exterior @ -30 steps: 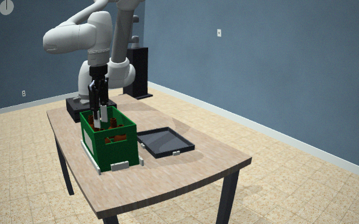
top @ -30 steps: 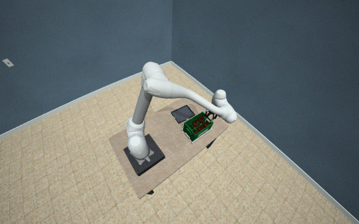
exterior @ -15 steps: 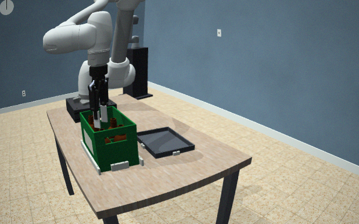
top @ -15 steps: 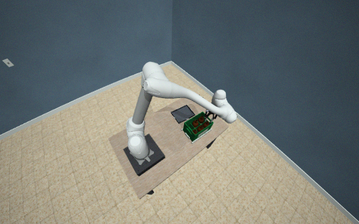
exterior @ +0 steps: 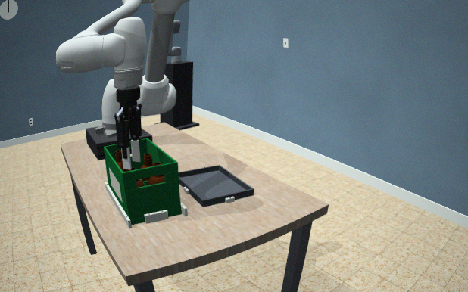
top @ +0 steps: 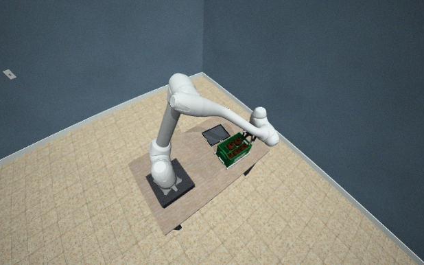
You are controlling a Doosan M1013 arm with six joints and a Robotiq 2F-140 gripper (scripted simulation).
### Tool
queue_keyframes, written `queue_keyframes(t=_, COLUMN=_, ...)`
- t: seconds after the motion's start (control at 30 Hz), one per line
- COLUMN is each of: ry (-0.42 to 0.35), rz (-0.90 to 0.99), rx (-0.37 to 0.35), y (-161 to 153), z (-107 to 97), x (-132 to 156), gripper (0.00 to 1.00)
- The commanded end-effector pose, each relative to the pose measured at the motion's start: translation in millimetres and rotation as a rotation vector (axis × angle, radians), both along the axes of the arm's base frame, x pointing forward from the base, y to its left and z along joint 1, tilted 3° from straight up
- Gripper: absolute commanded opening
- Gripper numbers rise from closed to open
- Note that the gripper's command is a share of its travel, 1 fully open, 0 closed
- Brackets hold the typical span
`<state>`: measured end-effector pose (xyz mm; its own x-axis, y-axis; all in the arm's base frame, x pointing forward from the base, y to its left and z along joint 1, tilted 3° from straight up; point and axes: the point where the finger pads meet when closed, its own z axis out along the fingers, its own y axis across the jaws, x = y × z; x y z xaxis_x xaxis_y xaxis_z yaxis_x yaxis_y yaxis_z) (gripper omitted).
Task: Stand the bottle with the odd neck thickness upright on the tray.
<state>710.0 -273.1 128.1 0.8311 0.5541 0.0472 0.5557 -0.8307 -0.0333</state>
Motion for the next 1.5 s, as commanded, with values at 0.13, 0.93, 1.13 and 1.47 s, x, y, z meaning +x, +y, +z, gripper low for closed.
queue_keyframes(t=0.13, ry=0.004, rz=0.009, rx=0.000, y=2.1, z=-11.3, x=-1.6, gripper=0.38)
queue_keyframes(t=0.93, ry=0.004, rz=0.009, rx=0.000, y=3.3, z=-34.0, x=-1.2, gripper=0.38)
queue_keyframes(t=1.13, ry=0.004, rz=0.009, rx=0.000, y=3.4, z=-35.4, x=-1.2, gripper=0.38)
queue_keyframes(t=1.47, ry=0.004, rz=0.009, rx=0.000, y=3.4, z=-35.5, x=-1.2, gripper=0.38)
